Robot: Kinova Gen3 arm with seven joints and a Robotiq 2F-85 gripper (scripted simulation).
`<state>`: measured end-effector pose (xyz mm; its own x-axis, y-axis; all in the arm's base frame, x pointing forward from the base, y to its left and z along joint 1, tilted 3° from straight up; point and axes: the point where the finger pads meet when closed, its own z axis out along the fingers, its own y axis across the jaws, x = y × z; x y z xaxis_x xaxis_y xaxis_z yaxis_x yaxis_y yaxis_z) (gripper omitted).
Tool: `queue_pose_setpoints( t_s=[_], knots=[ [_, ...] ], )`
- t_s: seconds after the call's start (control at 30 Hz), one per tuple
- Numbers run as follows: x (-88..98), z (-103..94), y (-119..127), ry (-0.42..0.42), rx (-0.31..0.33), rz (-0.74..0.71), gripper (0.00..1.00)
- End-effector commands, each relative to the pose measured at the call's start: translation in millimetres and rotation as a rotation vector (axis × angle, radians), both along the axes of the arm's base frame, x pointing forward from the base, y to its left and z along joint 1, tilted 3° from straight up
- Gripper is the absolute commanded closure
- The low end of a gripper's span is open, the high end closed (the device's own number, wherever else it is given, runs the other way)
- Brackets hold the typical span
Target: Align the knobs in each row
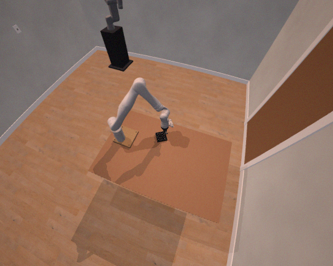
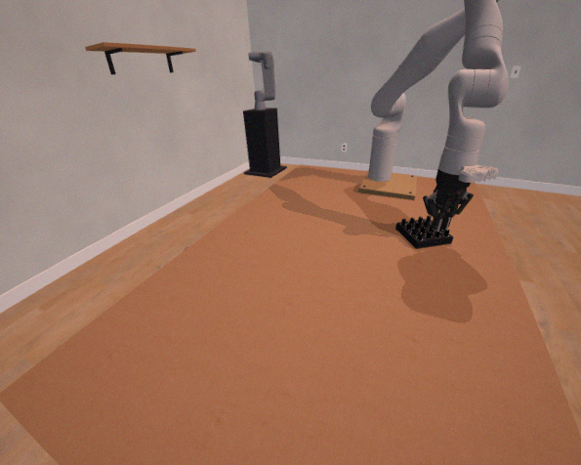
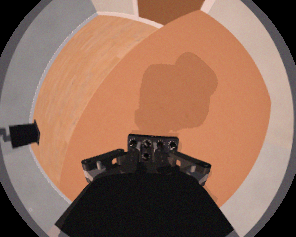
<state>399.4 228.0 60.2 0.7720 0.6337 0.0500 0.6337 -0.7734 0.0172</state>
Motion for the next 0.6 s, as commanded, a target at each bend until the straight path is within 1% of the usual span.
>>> queue_pose_setpoints(
  t_s=[0.0, 0.57],
  knots=[
    [0.4, 0.6, 0.3, -0.001, 0.001, 0.000, 0.81],
    [0.9, -8.8, 0.4, -0.001, 0.001, 0.000, 0.81]
  ],
)
